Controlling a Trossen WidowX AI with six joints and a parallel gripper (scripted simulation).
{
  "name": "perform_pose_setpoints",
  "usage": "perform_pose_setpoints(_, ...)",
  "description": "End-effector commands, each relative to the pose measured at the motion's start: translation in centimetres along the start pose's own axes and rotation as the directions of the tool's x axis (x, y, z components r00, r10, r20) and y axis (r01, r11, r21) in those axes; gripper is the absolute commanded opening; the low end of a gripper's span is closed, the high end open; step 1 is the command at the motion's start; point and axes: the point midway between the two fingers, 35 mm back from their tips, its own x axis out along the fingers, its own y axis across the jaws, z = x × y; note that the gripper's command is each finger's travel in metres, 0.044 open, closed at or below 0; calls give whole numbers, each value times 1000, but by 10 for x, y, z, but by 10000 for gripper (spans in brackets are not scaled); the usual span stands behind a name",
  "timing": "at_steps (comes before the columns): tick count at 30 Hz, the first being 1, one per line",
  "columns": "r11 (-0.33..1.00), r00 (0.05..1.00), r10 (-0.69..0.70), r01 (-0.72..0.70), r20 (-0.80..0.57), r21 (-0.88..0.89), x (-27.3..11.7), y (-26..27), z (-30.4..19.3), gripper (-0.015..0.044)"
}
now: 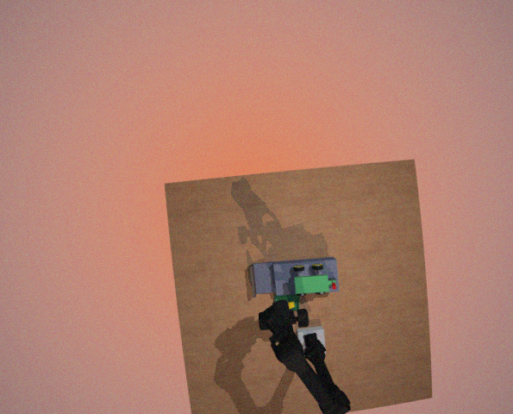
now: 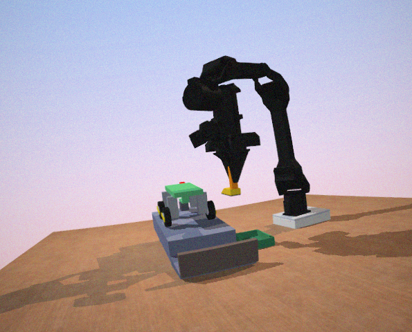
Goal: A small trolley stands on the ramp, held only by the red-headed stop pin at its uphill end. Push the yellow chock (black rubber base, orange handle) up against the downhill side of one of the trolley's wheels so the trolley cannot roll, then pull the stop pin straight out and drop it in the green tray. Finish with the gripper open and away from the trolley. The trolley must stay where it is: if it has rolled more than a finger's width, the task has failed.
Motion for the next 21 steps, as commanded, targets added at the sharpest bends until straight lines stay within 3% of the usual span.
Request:
perform_pose_setpoints(1,998,998,-58,58,1,-1,1,5,2,0)
perform_pose_setpoints(21,998,998,-58,58,4,-1,7,9,32,0)
